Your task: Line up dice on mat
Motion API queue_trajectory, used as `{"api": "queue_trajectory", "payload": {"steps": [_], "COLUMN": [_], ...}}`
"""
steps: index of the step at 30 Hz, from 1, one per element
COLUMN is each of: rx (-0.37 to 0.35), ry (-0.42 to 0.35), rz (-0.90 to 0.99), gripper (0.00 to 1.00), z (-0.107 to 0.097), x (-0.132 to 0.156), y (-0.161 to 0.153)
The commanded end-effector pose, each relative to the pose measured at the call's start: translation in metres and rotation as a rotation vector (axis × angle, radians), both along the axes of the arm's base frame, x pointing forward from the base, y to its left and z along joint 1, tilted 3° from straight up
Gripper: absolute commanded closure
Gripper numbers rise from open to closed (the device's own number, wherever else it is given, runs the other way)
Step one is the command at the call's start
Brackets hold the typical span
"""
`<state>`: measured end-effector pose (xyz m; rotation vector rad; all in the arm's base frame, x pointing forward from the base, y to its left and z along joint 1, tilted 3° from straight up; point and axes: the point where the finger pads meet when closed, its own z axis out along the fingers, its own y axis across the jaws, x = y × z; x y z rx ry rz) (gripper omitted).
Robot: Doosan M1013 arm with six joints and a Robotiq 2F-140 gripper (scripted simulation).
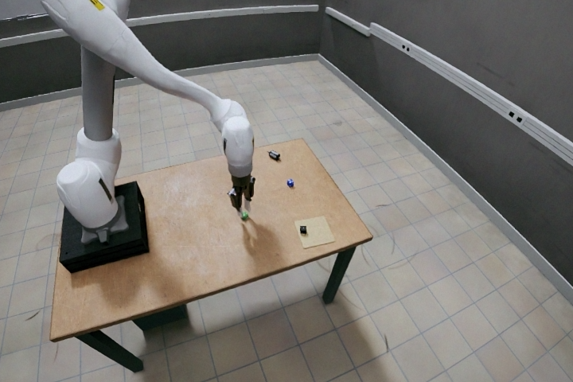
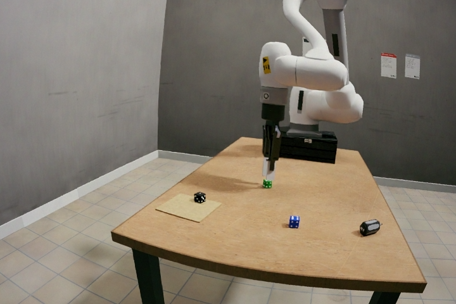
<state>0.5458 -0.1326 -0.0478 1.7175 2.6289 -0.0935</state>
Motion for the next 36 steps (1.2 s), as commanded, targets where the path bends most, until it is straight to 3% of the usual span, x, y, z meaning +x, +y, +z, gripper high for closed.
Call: {"api": "queue_trajectory", "payload": {"steps": [1, 24, 36], "rx": [0.000, 0.000, 0.000], "ry": [-0.001, -0.001, -0.001], "rz": [0.000, 0.000, 0.000], "gripper": [0.68, 0.68, 0.68], "z": [0.001, 0.000, -0.011], "x": [0.001, 0.001, 0.000], "y": [0.000, 0.000, -0.001]}}
